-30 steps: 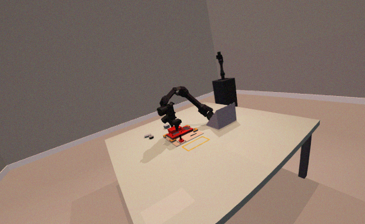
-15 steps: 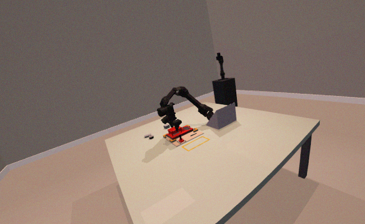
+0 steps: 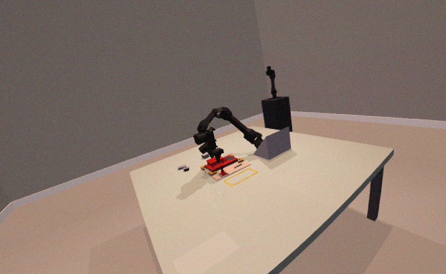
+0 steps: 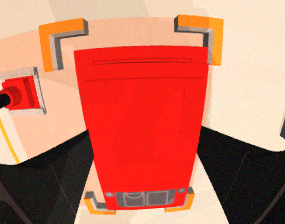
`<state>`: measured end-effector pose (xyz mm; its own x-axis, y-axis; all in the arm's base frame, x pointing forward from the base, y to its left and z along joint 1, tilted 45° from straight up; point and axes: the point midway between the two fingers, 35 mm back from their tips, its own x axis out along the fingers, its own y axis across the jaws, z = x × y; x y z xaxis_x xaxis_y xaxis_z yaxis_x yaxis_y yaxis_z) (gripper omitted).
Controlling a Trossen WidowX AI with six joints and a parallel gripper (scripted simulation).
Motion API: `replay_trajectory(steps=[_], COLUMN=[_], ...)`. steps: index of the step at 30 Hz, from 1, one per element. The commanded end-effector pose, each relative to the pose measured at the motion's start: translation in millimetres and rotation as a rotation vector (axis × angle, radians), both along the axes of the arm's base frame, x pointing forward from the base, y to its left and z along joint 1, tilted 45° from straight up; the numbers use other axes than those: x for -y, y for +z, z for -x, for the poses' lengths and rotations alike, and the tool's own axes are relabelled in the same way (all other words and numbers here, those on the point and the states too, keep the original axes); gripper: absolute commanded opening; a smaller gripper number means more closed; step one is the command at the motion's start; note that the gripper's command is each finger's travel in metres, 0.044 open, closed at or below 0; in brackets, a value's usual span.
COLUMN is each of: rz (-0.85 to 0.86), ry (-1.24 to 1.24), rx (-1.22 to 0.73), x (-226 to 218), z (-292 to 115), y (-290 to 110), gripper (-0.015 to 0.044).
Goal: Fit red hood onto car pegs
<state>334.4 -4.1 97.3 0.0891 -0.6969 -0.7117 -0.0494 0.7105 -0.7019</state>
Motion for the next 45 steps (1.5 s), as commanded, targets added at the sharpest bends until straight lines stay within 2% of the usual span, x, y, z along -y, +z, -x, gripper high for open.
replay_trajectory(steps=[1, 28, 45], rz=[0.002, 0.0, 0.0], ry=[0.006, 0.0, 0.0], rx=[-0.002, 0.0, 0.0], x=[0.6, 5.3, 5.6], z=[-0.3, -0.6, -0.6], y=[-0.8, -5.2, -5.6], gripper=[0.0, 0.0, 0.044])
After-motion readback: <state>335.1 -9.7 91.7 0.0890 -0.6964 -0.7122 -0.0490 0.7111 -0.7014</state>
